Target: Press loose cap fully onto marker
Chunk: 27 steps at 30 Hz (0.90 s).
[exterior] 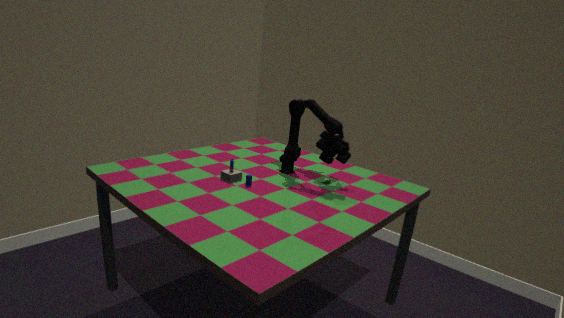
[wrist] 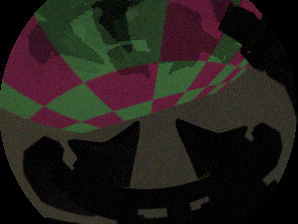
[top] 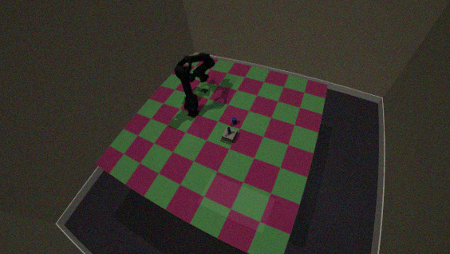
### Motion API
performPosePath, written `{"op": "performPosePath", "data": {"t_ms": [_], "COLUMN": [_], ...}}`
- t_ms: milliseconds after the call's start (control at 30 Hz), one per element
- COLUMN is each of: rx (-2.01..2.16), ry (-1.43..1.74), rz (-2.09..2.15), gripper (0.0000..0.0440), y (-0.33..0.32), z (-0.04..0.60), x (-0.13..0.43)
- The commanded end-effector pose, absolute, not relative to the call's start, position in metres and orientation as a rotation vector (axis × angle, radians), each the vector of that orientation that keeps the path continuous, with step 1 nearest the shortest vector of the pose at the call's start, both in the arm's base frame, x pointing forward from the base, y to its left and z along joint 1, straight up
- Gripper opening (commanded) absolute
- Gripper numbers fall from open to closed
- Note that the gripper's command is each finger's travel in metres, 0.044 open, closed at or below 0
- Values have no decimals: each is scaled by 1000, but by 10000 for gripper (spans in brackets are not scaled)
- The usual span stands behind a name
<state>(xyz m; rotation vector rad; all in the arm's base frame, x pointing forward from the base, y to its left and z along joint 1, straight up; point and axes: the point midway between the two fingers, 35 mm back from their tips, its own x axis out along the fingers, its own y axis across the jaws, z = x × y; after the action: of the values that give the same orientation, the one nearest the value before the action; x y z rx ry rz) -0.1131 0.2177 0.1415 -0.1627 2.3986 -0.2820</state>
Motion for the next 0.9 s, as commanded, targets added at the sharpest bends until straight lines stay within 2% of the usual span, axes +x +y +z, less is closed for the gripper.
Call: {"op": "performPosePath", "data": {"t_ms": [0, 867], "rx": [-139, 73], "ry": [2386, 2276], "rz": [-250, -80], "gripper": [268, 320], "y": [224, 261], "z": [142, 146], "x": [-104, -21]}}
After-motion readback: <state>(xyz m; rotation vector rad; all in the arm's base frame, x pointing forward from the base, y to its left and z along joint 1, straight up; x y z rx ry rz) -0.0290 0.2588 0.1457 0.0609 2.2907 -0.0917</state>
